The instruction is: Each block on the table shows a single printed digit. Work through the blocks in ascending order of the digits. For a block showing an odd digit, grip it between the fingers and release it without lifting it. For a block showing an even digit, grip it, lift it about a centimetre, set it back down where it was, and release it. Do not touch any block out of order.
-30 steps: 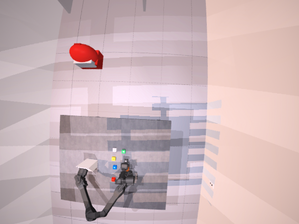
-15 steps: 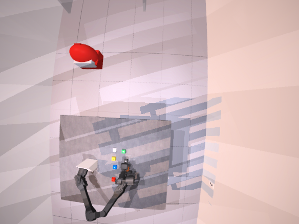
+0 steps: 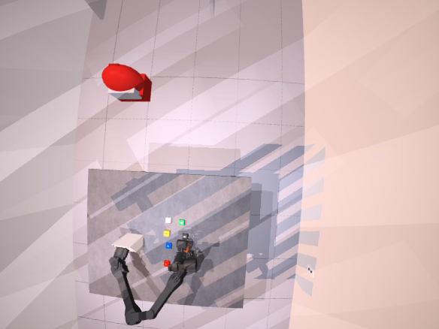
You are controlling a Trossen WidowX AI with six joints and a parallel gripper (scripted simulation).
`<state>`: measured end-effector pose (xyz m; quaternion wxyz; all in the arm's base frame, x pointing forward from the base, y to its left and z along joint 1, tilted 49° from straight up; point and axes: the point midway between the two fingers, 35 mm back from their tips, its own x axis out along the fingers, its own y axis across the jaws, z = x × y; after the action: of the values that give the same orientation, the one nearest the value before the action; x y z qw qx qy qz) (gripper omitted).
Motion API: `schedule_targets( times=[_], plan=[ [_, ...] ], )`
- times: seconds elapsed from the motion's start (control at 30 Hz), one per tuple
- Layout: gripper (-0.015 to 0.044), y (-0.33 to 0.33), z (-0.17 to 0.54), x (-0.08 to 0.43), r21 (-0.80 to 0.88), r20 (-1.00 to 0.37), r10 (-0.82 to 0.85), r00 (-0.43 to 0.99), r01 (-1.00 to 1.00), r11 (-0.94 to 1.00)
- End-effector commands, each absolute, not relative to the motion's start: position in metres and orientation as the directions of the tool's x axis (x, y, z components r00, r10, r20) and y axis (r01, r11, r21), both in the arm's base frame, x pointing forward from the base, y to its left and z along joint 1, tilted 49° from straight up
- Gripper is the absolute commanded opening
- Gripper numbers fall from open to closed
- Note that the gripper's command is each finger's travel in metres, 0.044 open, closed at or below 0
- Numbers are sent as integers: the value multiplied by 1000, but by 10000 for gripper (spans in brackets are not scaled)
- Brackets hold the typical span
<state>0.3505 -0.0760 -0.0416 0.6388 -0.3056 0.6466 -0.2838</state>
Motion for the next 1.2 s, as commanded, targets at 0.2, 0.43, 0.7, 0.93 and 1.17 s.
schedule_targets(
  times=[0.2,0.43,0.7,0.93,1.17],
  plan=[
    [120,-70,-35,352,-757,-653,-757,7,-24,653],
    [120,-70,-35,352,-757,-653,-757,7,-24,653],
    [120,-75,-40,352,-757,-653,-757,7,-24,653],
    [120,-82,-45,352,-757,-653,-758,7,-24,652],
    [120,-82,-45,352,-757,-653,-758,7,-24,652]
  ],
)
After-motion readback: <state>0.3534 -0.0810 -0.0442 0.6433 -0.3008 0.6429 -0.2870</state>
